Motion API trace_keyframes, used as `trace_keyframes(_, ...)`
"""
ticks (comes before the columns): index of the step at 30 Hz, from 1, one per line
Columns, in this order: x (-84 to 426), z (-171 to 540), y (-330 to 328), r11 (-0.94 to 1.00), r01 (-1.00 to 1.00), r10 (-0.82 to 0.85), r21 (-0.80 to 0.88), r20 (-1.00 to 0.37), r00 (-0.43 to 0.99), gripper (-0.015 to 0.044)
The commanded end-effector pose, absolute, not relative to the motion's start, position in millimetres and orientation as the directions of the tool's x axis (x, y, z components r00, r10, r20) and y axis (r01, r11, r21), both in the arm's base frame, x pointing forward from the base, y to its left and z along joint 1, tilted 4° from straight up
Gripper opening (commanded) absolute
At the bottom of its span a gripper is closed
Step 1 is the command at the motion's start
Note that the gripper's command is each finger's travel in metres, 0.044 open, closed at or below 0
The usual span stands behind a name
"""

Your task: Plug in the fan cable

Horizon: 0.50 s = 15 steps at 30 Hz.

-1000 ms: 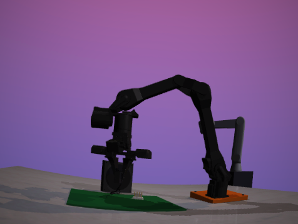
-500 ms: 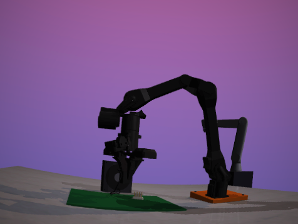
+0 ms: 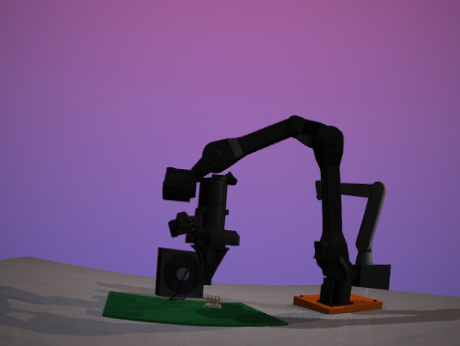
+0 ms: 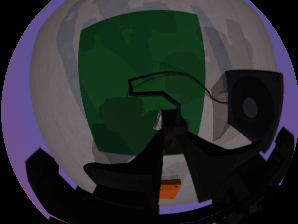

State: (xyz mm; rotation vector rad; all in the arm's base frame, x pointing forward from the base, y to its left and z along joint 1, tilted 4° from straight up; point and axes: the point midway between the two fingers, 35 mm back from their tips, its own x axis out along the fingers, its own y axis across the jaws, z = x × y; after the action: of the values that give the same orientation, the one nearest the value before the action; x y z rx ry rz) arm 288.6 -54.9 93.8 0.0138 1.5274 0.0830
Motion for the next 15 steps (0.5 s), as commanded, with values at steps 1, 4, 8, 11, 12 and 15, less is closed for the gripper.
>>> trace_keyframes(1,282,95,-53,0.992,0.108,0.065,0.071,-0.996,0.053,0.0000)
trace_keyframes(4,278,94,-51,0.975,0.211,0.066,0.075,-0.996,0.053,0.0000)
trace_keyframes(8,273,93,-50,0.946,0.313,0.066,0.079,-0.996,0.052,0.0000)
trace_keyframes(11,272,92,-50,0.942,0.327,0.066,0.079,-0.996,0.052,0.0000)
trace_keyframes(12,272,92,-50,0.942,0.327,0.066,0.079,-0.996,0.052,0.0000)
trace_keyframes(15,272,92,-50,0.942,0.327,0.066,0.079,-0.996,0.052,0.0000)
